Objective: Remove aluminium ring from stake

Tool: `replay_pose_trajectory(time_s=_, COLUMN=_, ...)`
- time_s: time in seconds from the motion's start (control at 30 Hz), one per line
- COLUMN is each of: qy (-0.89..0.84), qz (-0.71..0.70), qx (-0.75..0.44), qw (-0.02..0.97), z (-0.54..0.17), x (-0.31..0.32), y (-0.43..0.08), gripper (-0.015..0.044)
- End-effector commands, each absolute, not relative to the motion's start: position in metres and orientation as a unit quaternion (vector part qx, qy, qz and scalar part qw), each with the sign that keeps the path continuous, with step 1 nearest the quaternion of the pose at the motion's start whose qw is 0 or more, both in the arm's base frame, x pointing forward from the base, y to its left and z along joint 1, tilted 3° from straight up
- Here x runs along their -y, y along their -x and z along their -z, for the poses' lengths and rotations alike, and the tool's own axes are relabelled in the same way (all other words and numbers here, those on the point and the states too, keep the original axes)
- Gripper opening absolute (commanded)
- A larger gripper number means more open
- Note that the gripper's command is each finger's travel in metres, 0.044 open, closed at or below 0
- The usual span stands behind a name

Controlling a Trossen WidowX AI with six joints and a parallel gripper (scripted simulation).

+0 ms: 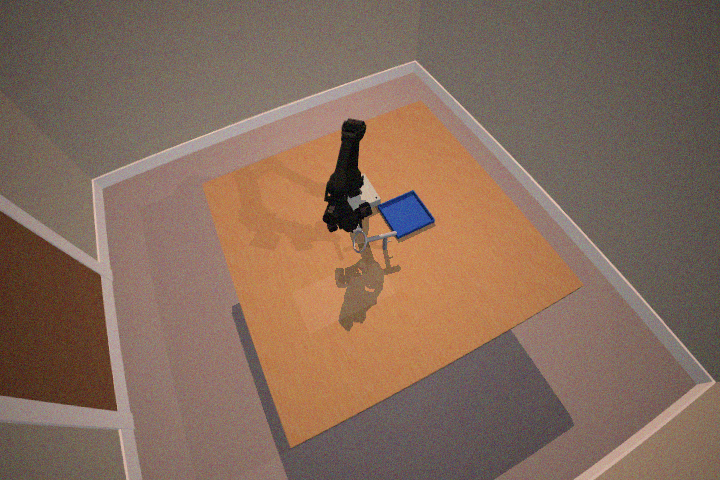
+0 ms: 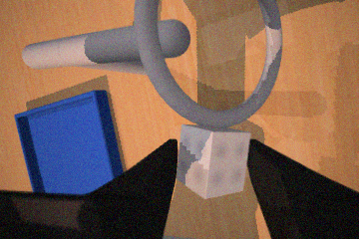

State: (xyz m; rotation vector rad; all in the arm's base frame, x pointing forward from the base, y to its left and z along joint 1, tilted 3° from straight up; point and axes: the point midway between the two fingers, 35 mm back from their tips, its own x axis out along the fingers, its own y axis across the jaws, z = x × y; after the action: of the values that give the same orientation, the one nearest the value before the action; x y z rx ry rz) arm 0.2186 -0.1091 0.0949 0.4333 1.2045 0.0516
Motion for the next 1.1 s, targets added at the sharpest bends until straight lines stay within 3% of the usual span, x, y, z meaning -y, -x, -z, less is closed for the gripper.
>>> replay_pose_trajectory(time_s=0.0, qy=-0.204, qz=-0.026, qx=-0.56, qw=0.803, z=-0.096, x=0.113, y=-0.219, gripper=0.0)
replay_pose_trajectory(time_s=1.07, qy=-0.203, qz=-0.025, qx=-0.56, qw=0.803, z=-0.127, x=0.124, y=-0.217, gripper=0.0)
